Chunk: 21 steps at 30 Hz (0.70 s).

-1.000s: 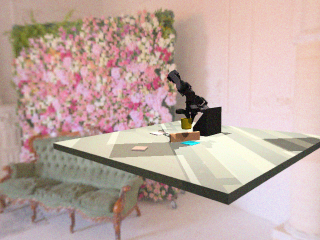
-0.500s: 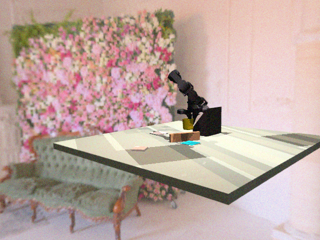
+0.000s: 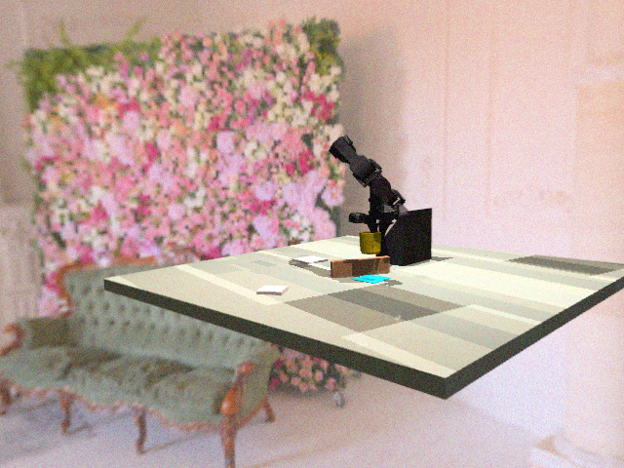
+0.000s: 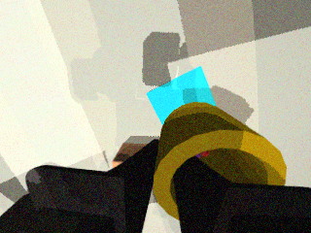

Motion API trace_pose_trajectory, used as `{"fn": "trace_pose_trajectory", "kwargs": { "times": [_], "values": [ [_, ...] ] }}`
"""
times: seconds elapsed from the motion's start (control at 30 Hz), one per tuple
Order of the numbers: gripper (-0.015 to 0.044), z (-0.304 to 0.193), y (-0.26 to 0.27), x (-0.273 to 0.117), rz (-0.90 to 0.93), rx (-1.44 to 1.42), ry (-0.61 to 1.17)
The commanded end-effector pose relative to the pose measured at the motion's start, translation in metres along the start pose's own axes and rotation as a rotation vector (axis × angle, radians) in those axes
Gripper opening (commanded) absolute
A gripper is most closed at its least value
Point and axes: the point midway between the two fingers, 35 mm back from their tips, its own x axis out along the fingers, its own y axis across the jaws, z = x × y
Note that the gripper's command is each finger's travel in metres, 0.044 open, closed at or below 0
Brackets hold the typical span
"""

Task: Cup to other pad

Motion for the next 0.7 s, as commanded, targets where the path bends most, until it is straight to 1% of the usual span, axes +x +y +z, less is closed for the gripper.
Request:
{"fn": "trace_pose_trajectory", "kwargs": {
  "times": [0.0,0.67],
  "values": [
    [0.0,0.005,0.0,0.0,0.002,0.005,-0.003],
    [0.0,0.007,-0.001,0.031,0.001,0.005,-0.003]
  ]
}}
